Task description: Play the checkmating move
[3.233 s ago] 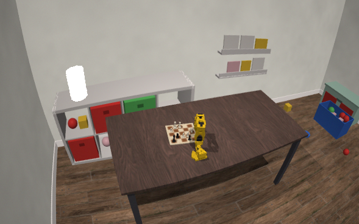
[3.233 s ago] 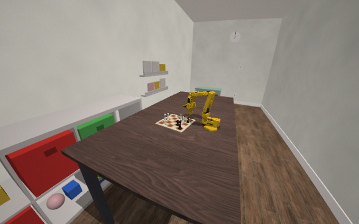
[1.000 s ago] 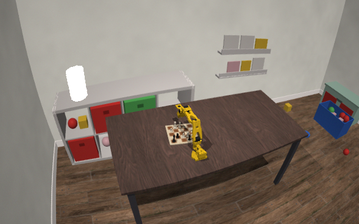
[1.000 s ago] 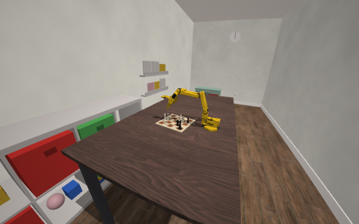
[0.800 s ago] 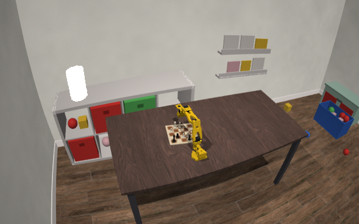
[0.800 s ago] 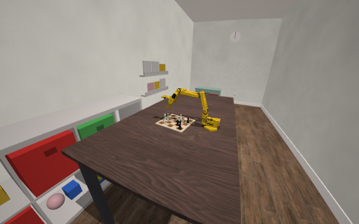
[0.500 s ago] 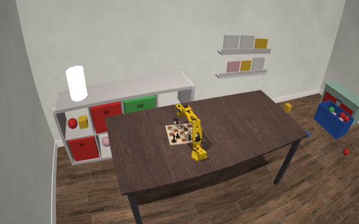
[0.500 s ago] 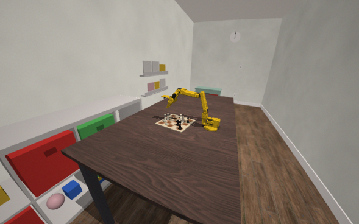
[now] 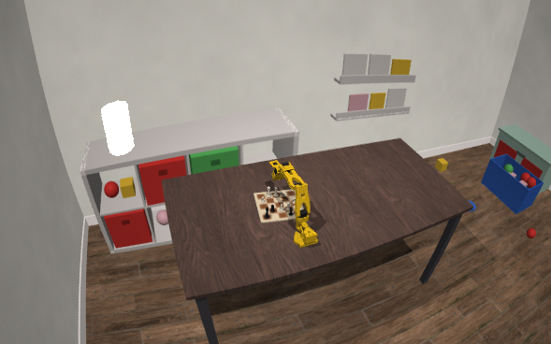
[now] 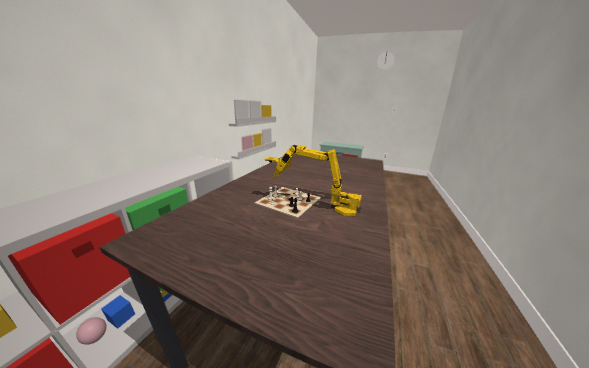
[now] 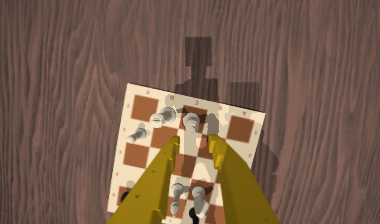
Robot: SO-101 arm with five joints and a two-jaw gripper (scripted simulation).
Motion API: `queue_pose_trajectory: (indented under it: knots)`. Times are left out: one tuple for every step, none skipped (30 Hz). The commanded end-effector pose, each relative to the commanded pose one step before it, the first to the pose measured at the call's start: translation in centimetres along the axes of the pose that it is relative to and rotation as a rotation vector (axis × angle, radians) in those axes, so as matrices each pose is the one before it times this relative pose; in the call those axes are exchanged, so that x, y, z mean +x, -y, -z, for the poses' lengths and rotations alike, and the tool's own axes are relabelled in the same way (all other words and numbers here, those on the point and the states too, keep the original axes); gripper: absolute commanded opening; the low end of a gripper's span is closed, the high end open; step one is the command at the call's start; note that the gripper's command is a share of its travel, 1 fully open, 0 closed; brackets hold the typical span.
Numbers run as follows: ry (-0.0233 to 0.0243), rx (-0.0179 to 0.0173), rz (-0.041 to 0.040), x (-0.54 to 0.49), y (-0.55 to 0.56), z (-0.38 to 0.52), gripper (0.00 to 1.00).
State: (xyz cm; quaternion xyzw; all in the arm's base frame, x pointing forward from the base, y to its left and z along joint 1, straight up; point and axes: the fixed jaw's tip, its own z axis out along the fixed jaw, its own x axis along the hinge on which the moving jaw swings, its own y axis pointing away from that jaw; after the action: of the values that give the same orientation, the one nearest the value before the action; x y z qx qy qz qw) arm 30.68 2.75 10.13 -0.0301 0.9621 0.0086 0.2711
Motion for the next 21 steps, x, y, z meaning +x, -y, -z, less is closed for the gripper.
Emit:
queue_pose_trajectory:
  knots:
    - [0.00755,-0.00411,0.00209,0.140,-0.193,0.0470,0.12]
    - [0.00001,0.00000,0.00000,0.064,0.000,-0.1131,0.12]
    - [0.00000,0.00000,0.00000,0.075,0.000,-0.1279,0.12]
    - [0.00001,0.00000,0.00000,0.086,0.000,-0.1420,0.12]
    - [-0.00001,0.00000,0.00000,0.097,0.001,-0.1554,0.12]
    - [0.00001,0.00000,0.00000,0.100,0.000,-0.1715,0.12]
    - [0.00000,0.00000,0.00000,0.102,0.001,-0.1878,0.12]
    - [0.00001,0.00000,0.00000,0.111,0.000,-0.1980,0.12]
    - [-0.00001,0.00000,0.00000,0.121,0.001,-0.2070,0.12]
    - [0.00000,0.00000,0.00000,0.131,0.001,-0.2141,0.12]
    - [-0.00001,0.00000,0.00000,0.133,0.001,-0.2238,0.12]
    - [0.00001,0.00000,0.00000,0.129,0.001,-0.2351,0.12]
    - [-0.00001,0.00000,0.00000,0.136,0.001,-0.2376,0.12]
    - [0.00000,0.00000,0.00000,0.000,0.000,0.0000,0.12]
    - [0.00000,0.00000,0.00000,0.000,0.000,0.0000,0.12]
    - [-0.00001,0.00000,0.00000,0.142,0.001,-0.2380,0.12]
    - [-0.00003,0.00000,0.00000,0.148,0.001,-0.2368,0.12]
    - [0.00000,0.00000,0.00000,0.134,0.001,-0.2463,0.12]
    - [-0.00002,0.00000,0.00000,0.138,0.001,-0.2419,0.12]
    - [-0.00002,0.00000,0.00000,0.139,0.001,-0.2357,0.12]
    - [-0.00003,0.00000,0.00000,0.141,0.001,-0.2281,0.12]
